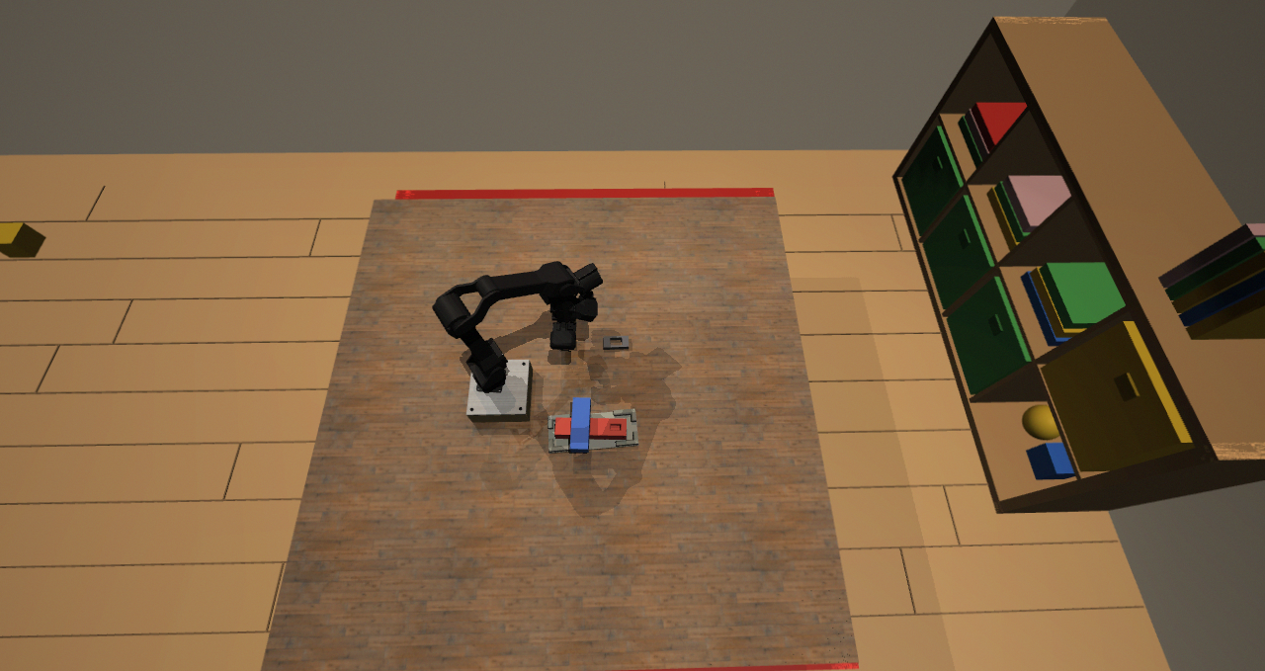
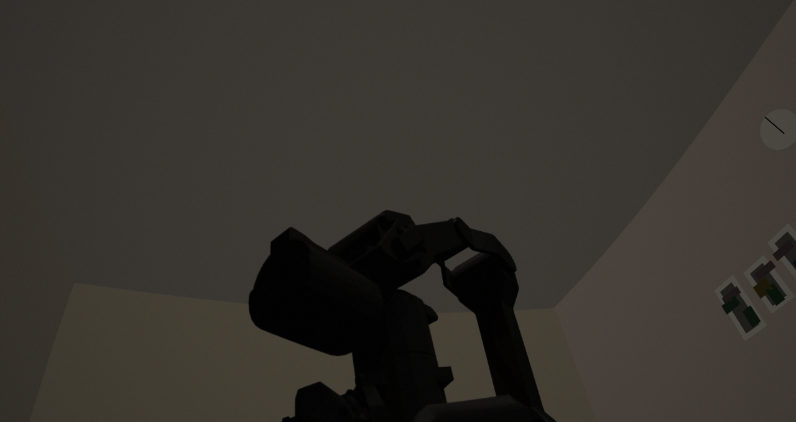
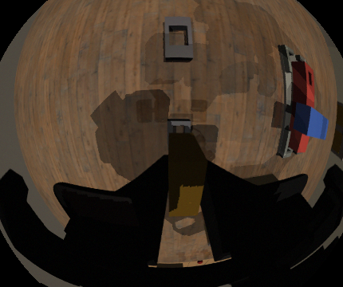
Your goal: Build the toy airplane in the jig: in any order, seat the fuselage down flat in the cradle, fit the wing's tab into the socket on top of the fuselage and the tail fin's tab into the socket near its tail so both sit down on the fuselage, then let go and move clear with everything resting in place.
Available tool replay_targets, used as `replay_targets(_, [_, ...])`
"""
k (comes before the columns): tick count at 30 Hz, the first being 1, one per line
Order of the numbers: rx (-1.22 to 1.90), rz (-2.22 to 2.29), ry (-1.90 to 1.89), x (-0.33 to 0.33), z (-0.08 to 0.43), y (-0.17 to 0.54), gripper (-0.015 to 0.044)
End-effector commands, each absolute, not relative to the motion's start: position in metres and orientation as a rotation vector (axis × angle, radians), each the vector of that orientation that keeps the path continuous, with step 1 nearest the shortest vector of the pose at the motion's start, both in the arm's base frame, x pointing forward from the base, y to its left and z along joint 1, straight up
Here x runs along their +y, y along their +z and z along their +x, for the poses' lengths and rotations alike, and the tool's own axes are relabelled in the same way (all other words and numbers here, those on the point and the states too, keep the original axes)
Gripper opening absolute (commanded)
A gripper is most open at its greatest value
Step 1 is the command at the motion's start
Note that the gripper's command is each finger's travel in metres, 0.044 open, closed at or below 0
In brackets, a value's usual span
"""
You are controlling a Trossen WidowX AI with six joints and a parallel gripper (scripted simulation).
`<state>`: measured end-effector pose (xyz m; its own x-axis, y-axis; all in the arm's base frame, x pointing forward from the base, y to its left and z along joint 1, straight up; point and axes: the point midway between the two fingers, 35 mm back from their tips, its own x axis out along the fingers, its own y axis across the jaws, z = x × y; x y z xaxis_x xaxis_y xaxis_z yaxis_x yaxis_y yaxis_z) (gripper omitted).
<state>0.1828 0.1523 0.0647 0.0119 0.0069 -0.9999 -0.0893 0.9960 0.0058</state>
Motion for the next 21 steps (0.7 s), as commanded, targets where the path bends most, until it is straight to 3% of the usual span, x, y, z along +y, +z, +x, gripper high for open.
replay_targets(1, [1.553,-0.057,0.075,0.153,0.183,0.077,0.0000])
replay_targets(21, [1.554,-0.056,0.077,0.145,0.179,0.126,0.0000])
